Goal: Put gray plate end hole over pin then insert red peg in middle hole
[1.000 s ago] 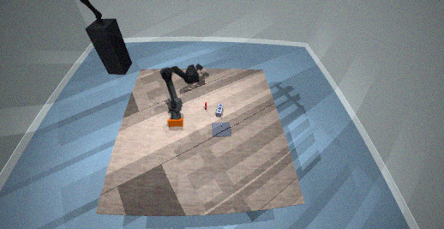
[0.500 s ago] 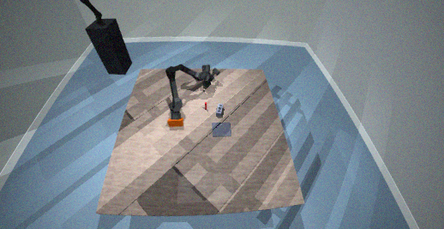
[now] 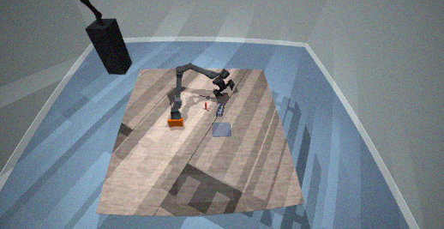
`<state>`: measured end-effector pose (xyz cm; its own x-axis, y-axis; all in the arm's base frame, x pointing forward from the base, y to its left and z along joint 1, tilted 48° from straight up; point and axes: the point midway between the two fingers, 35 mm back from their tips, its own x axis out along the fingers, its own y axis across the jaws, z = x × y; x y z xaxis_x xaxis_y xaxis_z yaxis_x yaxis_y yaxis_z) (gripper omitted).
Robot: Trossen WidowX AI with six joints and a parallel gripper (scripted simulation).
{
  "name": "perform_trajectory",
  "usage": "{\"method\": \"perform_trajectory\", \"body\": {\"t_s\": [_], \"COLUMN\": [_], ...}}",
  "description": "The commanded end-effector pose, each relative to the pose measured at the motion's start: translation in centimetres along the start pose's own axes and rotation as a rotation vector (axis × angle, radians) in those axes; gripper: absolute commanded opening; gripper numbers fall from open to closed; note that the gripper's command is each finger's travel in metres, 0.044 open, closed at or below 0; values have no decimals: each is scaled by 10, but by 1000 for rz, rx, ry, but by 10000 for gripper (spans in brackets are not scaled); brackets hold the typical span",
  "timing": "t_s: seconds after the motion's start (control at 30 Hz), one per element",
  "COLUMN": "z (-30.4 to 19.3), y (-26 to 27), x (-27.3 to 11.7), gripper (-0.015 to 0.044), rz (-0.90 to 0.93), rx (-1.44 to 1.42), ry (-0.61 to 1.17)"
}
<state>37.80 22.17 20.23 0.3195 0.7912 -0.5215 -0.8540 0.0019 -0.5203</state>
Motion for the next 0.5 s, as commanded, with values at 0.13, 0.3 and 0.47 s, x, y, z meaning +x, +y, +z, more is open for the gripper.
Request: {"method": "perform_trajectory", "body": {"t_s": [0.13,0.3,0.47], "z": [-102,-131,-140], "y": [19,37,52], "x": [-58,-98,-135], "gripper": [440,440,440], "rz": [235,350,431], "rx": [217,355,481], "ry": [162,159,111]}}
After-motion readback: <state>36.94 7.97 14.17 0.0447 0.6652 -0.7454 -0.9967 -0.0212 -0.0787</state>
